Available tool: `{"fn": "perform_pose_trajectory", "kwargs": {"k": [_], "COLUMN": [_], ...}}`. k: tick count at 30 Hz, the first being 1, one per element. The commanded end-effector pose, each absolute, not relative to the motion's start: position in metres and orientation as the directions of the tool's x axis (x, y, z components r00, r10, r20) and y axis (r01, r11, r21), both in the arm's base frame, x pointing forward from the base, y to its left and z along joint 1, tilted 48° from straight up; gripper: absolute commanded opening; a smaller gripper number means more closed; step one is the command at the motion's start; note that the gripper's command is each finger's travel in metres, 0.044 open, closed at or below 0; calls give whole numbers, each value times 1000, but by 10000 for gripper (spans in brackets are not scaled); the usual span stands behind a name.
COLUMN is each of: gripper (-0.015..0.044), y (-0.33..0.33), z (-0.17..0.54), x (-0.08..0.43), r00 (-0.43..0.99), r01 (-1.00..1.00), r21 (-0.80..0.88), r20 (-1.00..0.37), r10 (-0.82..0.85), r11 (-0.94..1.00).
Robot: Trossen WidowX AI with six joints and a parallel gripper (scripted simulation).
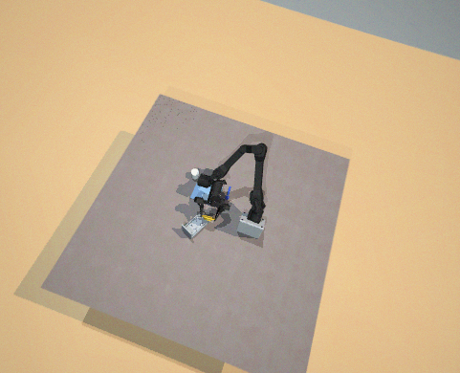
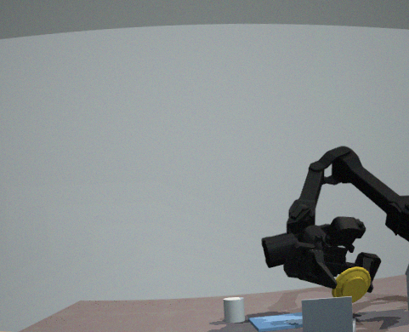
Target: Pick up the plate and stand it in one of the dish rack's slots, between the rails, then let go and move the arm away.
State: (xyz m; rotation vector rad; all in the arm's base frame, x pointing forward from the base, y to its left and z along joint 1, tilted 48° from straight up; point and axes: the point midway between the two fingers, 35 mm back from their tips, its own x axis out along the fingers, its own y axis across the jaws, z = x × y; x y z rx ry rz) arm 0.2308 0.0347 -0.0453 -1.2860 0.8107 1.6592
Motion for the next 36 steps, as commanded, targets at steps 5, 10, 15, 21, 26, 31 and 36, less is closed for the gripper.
{"fn": "perform_pose_trajectory", "kwargs": {"k": [5,10,15,21,26,31,36], "gripper": [0,0,0,0,0,0,0], "y": [28,21,15,7,2,2,5], "z": [-45,-44,-42,-37,-33,-33,-37], "x": [232,234,236,238,239,239,242], "r00": [11,89,175,288,354,354,353], "r01": [-937,-947,-941,-915,-891,-891,-893], "r21": [-134,-206,-287,-391,-450,-450,-448], "r20": [-934,-904,-865,-805,-766,-766,-767], "r10": [357,419,470,518,537,537,536], "r11": [-322,-245,-177,-98,-54,-54,-54]}}
